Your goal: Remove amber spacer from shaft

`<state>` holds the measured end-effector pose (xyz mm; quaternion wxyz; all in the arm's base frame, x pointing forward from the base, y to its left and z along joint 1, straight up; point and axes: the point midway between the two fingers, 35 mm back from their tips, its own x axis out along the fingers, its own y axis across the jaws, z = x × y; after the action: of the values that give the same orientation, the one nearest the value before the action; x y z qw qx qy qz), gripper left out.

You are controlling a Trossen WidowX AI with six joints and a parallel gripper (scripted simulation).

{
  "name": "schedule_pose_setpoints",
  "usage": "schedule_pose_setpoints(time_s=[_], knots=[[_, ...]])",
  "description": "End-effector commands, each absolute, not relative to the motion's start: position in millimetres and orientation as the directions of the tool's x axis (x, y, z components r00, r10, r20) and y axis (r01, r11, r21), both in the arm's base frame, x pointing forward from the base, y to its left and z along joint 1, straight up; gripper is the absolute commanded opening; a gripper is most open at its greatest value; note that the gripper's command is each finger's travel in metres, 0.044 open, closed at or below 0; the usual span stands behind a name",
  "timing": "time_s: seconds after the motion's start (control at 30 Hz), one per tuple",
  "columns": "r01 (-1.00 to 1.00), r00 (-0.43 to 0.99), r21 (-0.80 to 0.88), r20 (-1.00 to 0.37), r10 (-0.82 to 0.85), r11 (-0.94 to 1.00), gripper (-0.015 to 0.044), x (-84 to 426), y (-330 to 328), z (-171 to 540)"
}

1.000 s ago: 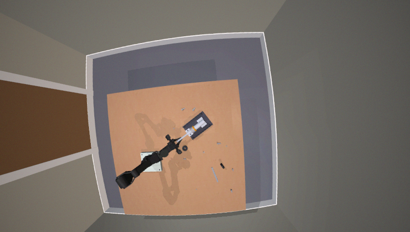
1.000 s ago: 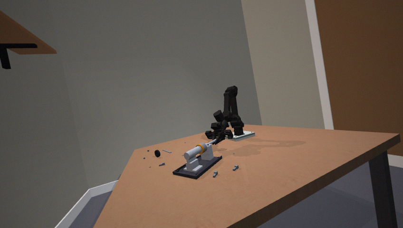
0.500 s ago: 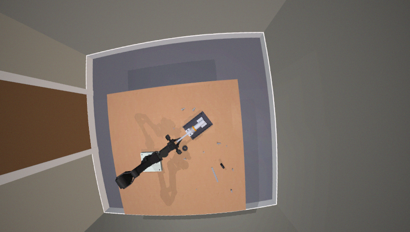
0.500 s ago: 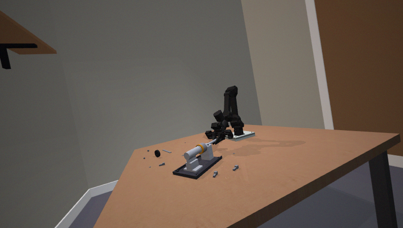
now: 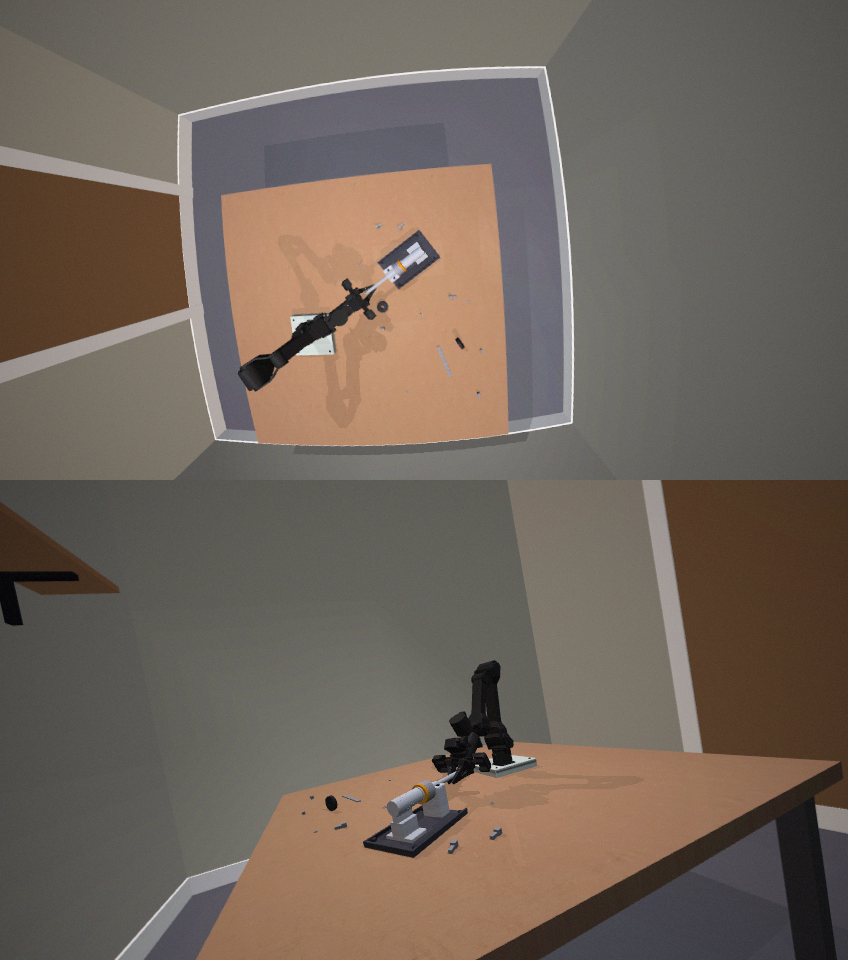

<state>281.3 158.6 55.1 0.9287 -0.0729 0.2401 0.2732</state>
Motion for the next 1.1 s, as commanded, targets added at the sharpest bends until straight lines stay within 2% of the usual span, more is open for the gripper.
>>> schedule_pose_setpoints(time_s=[0.0, 1.07], knots=[[-0.548, 0.734, -0.006, -0.485, 0.476, 0.837, 0.0, 280.4, 158.8, 55.3], [-0.548, 0.733, -0.006, -0.485, 0.476, 0.837, 0.0, 277.4, 156.8, 55.2]])
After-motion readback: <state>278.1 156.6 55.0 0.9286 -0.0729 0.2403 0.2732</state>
